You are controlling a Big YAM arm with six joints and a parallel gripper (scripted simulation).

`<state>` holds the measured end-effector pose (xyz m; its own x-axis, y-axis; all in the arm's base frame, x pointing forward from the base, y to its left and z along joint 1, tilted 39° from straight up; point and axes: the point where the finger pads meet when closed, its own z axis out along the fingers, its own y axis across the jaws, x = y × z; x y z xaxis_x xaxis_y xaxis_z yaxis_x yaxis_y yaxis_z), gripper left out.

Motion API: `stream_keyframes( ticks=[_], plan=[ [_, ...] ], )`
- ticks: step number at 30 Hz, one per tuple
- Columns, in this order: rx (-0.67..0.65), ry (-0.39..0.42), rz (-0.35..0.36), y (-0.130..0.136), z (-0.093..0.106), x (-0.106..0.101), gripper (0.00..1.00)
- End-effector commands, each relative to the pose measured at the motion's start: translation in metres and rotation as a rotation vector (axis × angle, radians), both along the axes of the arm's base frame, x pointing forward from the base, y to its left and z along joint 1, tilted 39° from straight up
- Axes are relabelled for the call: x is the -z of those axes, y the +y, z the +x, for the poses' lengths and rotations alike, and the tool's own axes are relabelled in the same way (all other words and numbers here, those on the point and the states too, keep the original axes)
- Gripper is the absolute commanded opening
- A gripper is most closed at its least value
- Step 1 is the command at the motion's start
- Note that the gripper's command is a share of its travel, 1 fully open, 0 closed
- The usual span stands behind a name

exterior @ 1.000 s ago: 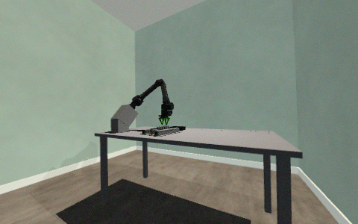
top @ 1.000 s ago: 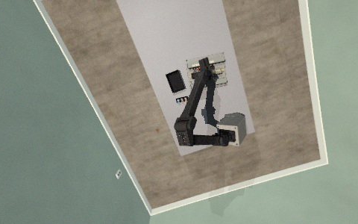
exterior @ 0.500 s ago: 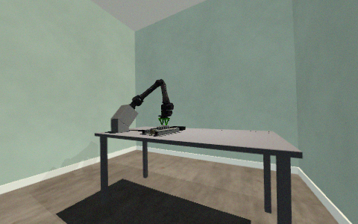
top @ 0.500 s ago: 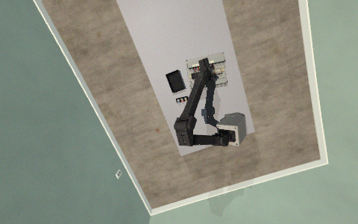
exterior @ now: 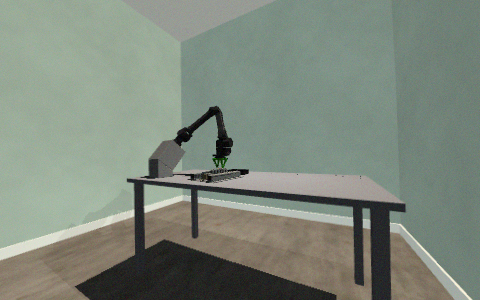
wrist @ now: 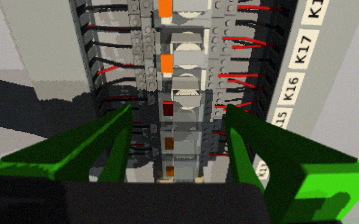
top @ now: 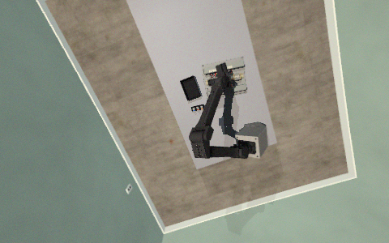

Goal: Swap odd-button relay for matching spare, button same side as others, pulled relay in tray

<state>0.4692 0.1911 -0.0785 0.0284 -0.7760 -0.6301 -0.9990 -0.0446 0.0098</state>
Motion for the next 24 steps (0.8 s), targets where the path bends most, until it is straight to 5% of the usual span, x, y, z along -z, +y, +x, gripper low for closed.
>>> stream_keyframes(
  ticks=[1, 24],
  plan=[
    [0.017, -0.043, 0.006, -0.0017, 0.0176, -0.0119, 0.59],
    [0.018, -0.048, 0.007, -0.0027, 0.0206, -0.0138, 0.59]
  ],
)
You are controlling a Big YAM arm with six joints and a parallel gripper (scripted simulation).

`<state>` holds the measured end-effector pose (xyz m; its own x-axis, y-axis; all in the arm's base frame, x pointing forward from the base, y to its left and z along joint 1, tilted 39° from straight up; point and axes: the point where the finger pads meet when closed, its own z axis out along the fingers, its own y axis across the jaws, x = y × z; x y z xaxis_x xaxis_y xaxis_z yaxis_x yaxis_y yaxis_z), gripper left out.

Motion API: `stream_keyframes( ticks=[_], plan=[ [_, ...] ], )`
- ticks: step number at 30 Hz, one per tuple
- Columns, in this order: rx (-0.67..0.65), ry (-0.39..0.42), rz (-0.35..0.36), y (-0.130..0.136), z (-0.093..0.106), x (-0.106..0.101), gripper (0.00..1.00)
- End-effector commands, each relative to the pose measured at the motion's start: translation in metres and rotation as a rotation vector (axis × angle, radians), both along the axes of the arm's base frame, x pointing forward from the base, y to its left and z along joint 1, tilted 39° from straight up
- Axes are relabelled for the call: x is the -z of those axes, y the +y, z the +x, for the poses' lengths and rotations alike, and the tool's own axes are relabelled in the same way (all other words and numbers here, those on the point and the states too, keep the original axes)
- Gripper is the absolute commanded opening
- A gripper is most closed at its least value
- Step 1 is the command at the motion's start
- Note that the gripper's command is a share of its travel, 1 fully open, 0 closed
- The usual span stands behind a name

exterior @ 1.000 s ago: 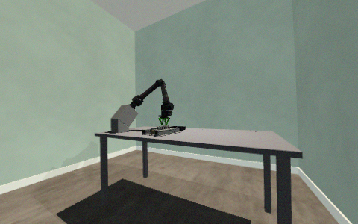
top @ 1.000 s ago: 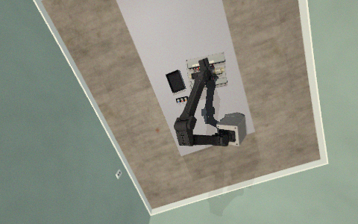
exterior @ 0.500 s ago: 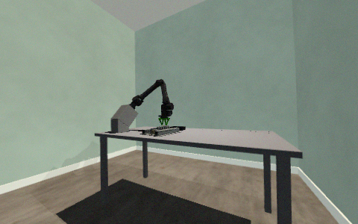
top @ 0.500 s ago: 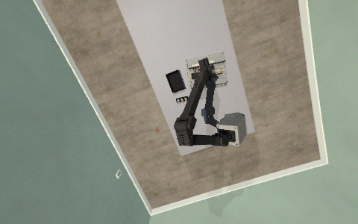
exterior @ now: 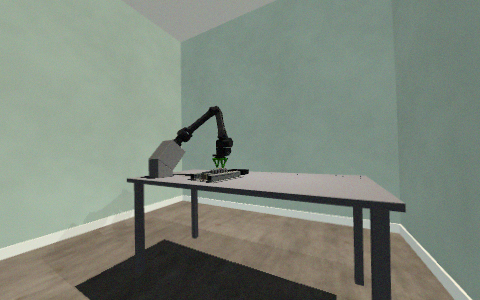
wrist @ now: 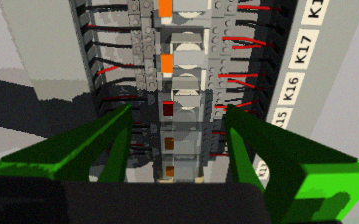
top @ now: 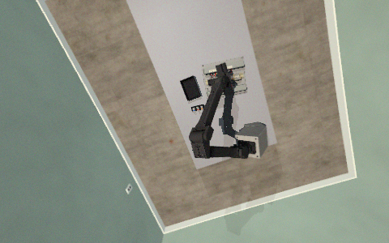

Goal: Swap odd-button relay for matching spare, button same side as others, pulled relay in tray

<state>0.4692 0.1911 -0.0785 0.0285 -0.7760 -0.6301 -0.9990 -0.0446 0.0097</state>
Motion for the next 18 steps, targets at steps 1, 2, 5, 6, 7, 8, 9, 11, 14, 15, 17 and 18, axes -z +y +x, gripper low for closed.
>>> stream_keyframes(
  ticks=[1, 2, 5, 6, 7, 8, 9, 11, 14, 15, 17, 18],
  plan=[
    [0.019, -0.048, 0.007, -0.003, 0.0213, -0.0143, 0.59],
    [0.019, -0.048, 0.007, -0.0034, 0.0219, -0.0147, 0.59],
    [0.02, -0.047, 0.007, -0.0048, 0.0228, -0.0156, 0.59],
    [0.02, -0.046, 0.006, -0.0052, 0.023, -0.0158, 0.59],
    [0.021, -0.045, 0.006, -0.0055, 0.023, -0.0159, 0.59],
    [0.021, -0.045, 0.006, -0.0058, 0.0231, -0.016, 0.59],
    [0.021, -0.043, 0.006, -0.0061, 0.0228, -0.0158, 0.59],
    [0.021, -0.042, 0.005, -0.0064, 0.0221, -0.0155, 0.59],
    [0.021, -0.037, 0.005, -0.007, 0.0202, -0.0146, 0.59],
    [0.021, -0.035, 0.004, -0.0073, 0.0194, -0.0142, 0.59],
    [0.022, -0.033, 0.004, -0.0076, 0.0183, -0.0136, 0.59],
    [0.022, -0.032, 0.004, -0.0078, 0.0178, -0.0134, 0.59]
  ],
)
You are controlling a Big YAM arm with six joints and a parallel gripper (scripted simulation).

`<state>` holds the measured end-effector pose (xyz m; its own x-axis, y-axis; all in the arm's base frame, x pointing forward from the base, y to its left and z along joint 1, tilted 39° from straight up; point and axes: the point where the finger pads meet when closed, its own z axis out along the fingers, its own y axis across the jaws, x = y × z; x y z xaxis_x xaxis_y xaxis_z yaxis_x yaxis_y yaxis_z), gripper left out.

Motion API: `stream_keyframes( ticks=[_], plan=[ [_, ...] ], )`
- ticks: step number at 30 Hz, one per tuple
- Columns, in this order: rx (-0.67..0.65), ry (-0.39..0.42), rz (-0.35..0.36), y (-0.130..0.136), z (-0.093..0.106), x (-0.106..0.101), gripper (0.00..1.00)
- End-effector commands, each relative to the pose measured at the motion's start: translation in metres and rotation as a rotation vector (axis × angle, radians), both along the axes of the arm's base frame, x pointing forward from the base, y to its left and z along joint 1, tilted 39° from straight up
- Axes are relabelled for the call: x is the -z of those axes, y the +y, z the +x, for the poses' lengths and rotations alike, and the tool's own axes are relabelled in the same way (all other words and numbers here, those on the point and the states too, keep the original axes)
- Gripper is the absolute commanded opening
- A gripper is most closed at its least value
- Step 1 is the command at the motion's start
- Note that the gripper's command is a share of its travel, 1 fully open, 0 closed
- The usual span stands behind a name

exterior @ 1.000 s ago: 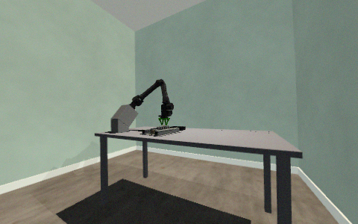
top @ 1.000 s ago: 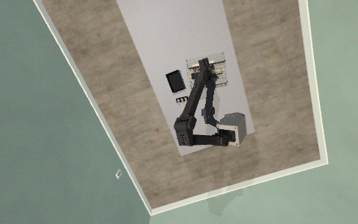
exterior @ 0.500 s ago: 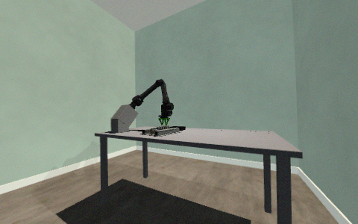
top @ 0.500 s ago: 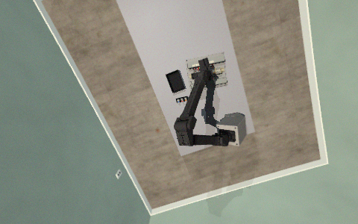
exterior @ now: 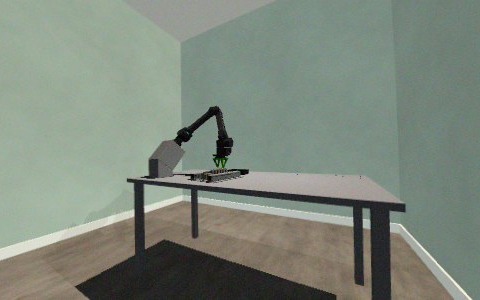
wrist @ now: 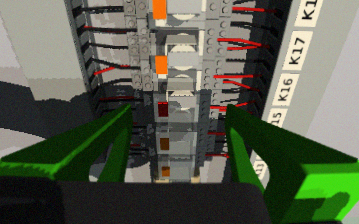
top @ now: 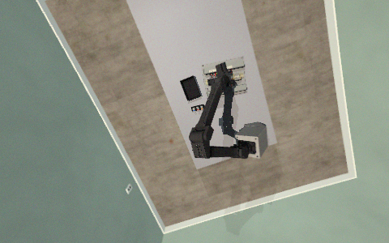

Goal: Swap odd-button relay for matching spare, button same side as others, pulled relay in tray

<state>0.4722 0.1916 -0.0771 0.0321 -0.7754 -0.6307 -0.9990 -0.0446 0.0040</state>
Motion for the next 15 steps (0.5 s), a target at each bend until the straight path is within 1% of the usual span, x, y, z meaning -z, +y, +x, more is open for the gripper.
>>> stream_keyframes(
  ticks=[1, 15],
  plan=[
    [0.022, -0.025, 0.003, -0.0084, 0.0145, -0.0118, 0.59],
    [0.022, -0.021, 0.002, -0.009, 0.0126, -0.0109, 0.59]
  ],
)
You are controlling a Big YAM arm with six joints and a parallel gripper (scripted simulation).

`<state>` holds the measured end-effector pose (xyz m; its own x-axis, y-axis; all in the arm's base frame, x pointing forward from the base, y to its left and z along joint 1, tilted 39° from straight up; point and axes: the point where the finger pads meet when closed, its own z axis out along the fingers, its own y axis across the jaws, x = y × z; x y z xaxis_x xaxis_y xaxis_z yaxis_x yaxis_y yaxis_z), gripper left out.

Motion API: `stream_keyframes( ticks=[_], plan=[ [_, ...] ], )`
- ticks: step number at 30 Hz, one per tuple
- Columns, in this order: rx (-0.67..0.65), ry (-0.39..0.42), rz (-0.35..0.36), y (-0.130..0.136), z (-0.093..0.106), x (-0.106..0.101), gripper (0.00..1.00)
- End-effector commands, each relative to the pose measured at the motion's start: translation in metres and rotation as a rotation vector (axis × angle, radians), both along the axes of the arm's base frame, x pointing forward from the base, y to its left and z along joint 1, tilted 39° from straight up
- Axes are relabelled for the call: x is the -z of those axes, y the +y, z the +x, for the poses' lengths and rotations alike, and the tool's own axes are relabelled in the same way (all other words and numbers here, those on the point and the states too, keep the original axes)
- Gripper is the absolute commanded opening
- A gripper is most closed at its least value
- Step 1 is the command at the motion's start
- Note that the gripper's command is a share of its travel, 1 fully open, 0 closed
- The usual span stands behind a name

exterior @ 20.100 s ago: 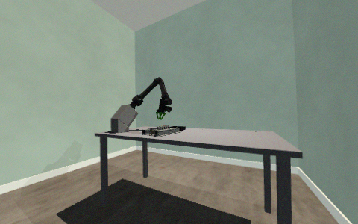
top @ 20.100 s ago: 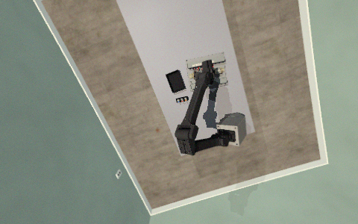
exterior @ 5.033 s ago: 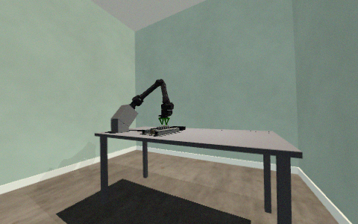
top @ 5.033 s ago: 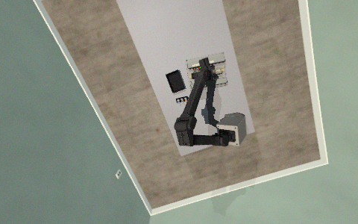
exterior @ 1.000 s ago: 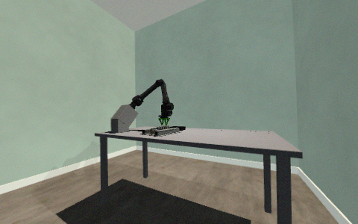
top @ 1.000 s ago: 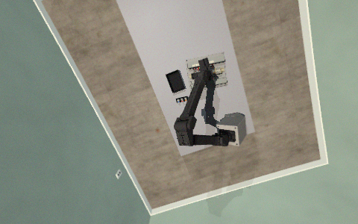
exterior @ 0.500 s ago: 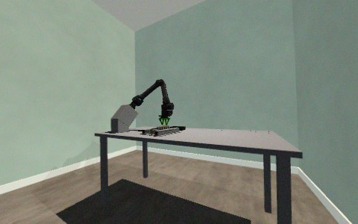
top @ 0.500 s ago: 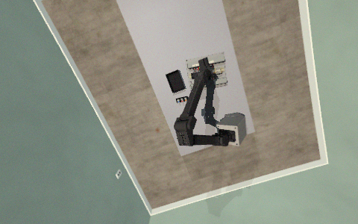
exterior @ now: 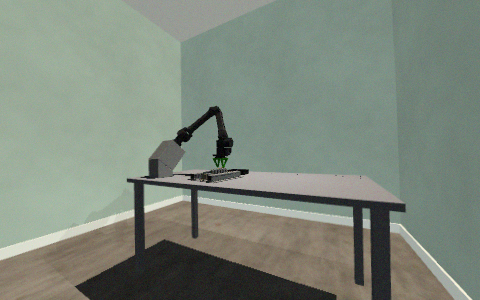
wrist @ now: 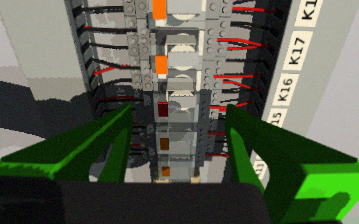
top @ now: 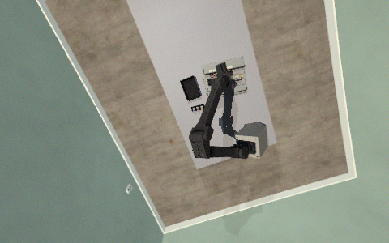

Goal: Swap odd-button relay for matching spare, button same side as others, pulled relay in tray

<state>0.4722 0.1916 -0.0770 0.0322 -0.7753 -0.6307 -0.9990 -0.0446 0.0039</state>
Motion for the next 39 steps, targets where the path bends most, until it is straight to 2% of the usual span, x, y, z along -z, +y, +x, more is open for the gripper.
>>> stream_keyframes(
  ticks=[1, 22, 39],
  plan=[
    [0.022, -0.02, 0.002, -0.0091, 0.0125, -0.0109, 0.59],
    [0.024, -0.024, 0.002, -0.0133, 0.0086, -0.0112, 0.59],
    [0.025, -0.047, 0.006, -0.0132, 0.0185, -0.0171, 0.59]
  ],
)
